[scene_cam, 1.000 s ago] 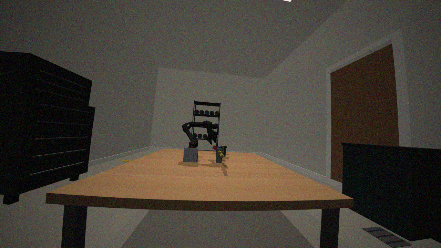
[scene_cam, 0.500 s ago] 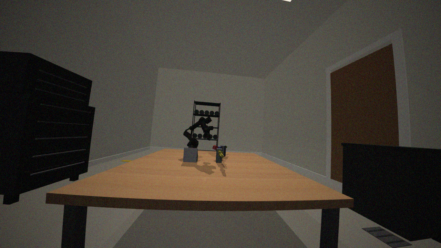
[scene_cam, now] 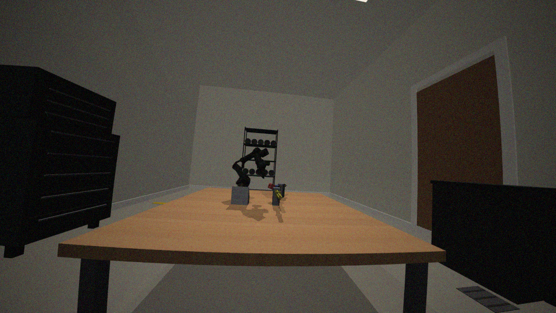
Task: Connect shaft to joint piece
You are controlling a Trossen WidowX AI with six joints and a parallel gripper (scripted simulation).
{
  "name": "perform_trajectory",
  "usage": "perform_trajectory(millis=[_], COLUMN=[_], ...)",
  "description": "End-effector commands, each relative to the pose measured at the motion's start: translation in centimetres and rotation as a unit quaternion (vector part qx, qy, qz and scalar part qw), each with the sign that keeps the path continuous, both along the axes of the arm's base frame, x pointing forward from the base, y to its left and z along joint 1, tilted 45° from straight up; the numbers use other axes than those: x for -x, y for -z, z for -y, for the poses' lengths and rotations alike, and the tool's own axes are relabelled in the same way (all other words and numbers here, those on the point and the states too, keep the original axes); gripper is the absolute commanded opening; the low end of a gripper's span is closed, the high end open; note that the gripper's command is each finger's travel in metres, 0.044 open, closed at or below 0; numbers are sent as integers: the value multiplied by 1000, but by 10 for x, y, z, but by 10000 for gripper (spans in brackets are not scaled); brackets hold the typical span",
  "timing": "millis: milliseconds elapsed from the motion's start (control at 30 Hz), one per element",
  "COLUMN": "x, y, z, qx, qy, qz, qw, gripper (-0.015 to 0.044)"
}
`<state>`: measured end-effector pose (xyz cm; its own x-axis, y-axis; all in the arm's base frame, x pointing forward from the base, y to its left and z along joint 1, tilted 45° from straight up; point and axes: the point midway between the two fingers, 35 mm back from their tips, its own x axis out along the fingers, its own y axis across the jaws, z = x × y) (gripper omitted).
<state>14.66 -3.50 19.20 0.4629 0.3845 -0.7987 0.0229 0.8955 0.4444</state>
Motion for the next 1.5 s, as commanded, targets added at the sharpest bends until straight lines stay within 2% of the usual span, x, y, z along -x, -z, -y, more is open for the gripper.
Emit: perform_trajectory(millis=[0, 433, 900, 1133, 1467], x=[-4, -15, -20, -22, -56], y=[7, 30, 56, 56, 42], z=[-3, -22, -49, -51, -58], qx=[-4, -34, -65, -66, -65], qy=[-35, -174, -321, -328, -328], qz=[-13, -58, -103, -106, -105], qw=[999, 982, 939, 936, 937], gripper=[440, 440, 440, 440, 440])
